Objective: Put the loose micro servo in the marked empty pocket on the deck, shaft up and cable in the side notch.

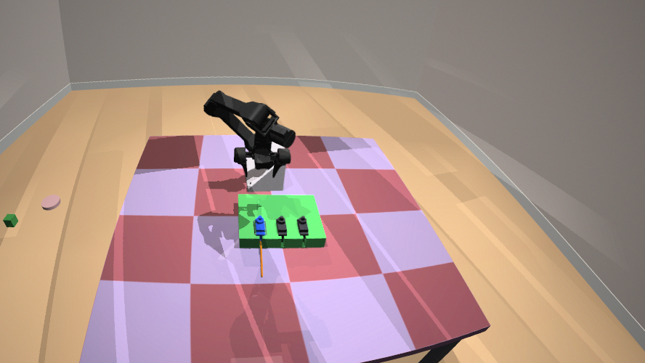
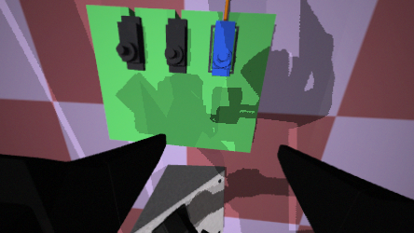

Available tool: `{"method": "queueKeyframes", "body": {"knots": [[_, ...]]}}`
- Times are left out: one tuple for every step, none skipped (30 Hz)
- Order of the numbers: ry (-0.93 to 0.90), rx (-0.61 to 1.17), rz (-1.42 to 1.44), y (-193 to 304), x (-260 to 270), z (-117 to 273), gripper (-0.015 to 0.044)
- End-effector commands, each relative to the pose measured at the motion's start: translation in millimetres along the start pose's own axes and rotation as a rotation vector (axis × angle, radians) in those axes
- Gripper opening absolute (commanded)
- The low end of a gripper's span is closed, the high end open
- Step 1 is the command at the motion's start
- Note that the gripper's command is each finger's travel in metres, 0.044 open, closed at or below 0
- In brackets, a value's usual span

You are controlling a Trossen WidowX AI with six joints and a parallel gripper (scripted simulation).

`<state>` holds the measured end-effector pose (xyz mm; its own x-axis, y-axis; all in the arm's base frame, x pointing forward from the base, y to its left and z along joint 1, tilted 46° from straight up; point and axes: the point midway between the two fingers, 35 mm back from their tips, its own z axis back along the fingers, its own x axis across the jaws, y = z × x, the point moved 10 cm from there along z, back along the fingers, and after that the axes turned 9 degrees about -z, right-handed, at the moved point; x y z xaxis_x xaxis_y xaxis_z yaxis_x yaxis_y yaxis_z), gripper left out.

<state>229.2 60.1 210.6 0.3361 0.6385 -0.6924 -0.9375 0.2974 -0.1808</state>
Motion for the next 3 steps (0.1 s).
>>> {"method": "queueKeyframes", "body": {"knots": [[-0.003, 0.004, -0.004, 0.2, 0.1, 0.3, 0.044], [-0.003, 0.004, -0.004, 0.2, 0.1, 0.3, 0.044], [-0.003, 0.004, -0.004, 0.2, 0.1, 0.3, 0.044]]}}
